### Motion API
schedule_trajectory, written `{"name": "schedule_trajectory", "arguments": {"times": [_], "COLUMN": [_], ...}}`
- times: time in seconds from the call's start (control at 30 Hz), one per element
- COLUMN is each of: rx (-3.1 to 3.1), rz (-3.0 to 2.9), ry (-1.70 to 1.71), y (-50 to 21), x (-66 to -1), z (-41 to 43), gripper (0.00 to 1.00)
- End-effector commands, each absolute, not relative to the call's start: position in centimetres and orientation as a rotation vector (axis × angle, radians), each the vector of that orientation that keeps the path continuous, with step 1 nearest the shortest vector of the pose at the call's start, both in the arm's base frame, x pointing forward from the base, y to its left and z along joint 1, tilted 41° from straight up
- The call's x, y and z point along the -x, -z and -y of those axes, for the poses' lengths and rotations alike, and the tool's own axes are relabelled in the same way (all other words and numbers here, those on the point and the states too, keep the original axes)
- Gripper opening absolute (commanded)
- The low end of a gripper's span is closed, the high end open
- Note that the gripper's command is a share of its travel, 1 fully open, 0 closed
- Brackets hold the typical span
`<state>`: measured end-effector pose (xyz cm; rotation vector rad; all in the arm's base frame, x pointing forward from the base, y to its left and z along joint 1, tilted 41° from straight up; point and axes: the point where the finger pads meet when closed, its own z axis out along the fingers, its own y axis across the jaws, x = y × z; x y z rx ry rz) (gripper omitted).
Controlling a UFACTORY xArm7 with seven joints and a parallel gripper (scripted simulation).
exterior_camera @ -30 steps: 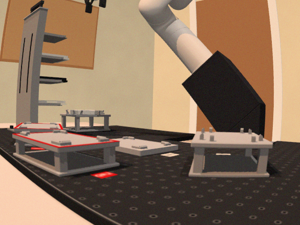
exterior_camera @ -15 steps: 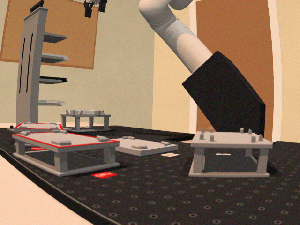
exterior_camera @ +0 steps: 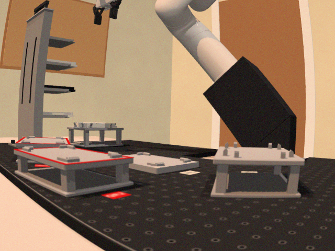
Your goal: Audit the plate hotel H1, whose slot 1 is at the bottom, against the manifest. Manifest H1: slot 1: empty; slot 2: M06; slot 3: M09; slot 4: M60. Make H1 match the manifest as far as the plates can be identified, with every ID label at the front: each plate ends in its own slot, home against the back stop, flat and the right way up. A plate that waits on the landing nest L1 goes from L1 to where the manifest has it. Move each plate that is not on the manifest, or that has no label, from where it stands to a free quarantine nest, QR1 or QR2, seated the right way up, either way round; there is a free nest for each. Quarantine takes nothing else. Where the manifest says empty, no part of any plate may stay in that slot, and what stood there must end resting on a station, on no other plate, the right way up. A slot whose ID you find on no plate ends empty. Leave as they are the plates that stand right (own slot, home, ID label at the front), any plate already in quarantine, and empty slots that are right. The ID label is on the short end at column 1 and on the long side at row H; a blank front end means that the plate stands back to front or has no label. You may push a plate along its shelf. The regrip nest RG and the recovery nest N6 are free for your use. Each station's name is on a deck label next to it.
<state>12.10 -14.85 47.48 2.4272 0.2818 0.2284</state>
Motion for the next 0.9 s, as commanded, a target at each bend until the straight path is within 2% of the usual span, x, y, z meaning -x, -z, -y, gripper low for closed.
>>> {"name": "schedule_trajectory", "arguments": {"times": [0.0,0.87], "rx": [-2.424,-2.424], "rz": [-0.282,-0.282], "ry": [-0.231,-0.231], "y": [-47.3,-44.5], "x": [-12.2,-13.1], "z": [15.1,17.3], "gripper": [1.0,1.0]}}
